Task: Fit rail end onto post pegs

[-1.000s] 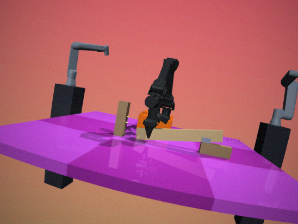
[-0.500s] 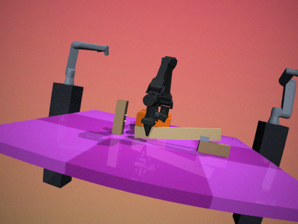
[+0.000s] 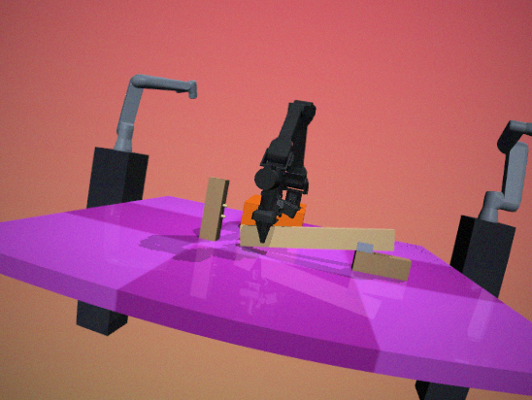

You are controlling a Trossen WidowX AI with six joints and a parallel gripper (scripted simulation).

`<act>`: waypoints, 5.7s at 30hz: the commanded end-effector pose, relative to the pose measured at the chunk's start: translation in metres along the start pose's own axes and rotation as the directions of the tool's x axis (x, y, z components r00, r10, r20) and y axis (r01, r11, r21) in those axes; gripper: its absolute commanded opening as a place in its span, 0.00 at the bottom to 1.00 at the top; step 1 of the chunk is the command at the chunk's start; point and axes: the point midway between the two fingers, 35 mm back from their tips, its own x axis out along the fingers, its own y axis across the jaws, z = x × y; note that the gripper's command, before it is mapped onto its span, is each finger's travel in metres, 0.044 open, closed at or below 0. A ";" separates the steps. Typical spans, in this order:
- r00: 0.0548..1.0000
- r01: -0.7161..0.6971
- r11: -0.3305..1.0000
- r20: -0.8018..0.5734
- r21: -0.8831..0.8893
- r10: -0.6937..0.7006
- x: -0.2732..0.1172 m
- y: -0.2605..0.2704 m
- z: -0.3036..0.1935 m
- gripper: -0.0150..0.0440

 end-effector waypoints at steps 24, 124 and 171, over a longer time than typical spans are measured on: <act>1.000 0.001 1.000 0.003 0.001 -0.001 -0.015 -0.002 0.000 0.25; 1.000 0.002 1.000 0.003 0.001 -0.002 -0.051 -0.004 0.000 0.25; 1.000 0.001 1.000 0.003 0.001 -0.001 -0.051 -0.001 -0.004 0.25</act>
